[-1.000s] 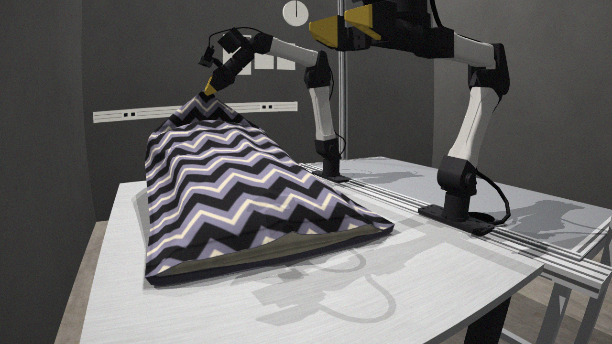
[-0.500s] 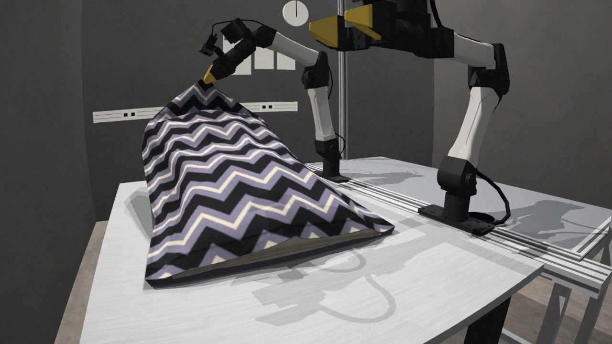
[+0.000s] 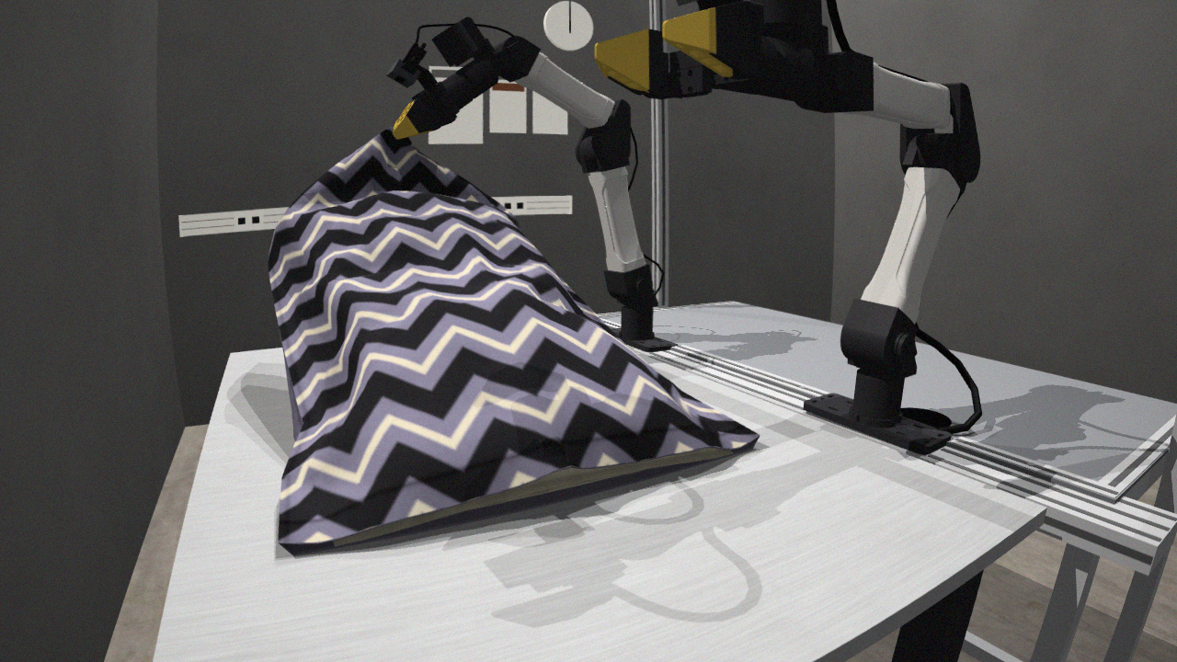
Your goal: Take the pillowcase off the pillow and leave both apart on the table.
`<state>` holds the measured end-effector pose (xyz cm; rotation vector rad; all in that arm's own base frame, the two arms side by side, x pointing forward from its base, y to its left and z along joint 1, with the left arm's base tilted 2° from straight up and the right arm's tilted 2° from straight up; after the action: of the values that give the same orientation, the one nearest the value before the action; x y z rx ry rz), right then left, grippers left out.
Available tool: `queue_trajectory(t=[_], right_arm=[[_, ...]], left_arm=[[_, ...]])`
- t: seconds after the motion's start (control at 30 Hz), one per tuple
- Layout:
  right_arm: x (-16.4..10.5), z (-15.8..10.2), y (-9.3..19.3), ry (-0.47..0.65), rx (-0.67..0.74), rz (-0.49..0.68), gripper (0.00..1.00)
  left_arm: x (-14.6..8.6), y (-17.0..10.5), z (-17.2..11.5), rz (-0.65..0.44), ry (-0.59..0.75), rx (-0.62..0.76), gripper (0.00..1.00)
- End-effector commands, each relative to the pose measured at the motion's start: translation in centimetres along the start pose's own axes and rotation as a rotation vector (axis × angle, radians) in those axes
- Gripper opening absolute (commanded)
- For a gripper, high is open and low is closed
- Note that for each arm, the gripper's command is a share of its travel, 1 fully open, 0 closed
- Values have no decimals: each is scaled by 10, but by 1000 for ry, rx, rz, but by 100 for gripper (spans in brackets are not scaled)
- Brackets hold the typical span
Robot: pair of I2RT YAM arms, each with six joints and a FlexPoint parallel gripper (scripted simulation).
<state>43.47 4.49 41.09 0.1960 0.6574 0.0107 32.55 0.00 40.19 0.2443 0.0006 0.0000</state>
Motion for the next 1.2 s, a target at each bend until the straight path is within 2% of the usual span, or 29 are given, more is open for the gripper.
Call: queue_trajectory(t=[0.0,0.4,1.17], right_arm=[[2,16,5,-55,4,11,0],[-16,30,31,-108,-33,72,0],[-40,41,64,-165,-66,145,0]], left_arm=[[-8,0,18,-1,-43,7,100],[-8,0,18,-1,-43,7,100],[-8,0,18,-1,-43,7,100]])
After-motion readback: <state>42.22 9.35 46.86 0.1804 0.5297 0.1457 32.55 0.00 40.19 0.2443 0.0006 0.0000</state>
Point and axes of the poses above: on each arm, the point where the finger pads meet when closed, its own x axis out along the fingers, its own y axis across the jaws, z = x × y, the point moved 5 cm from there along -x, back along the fingers, and after that the axes turned 14 degrees about x, right-handed, at the moved point
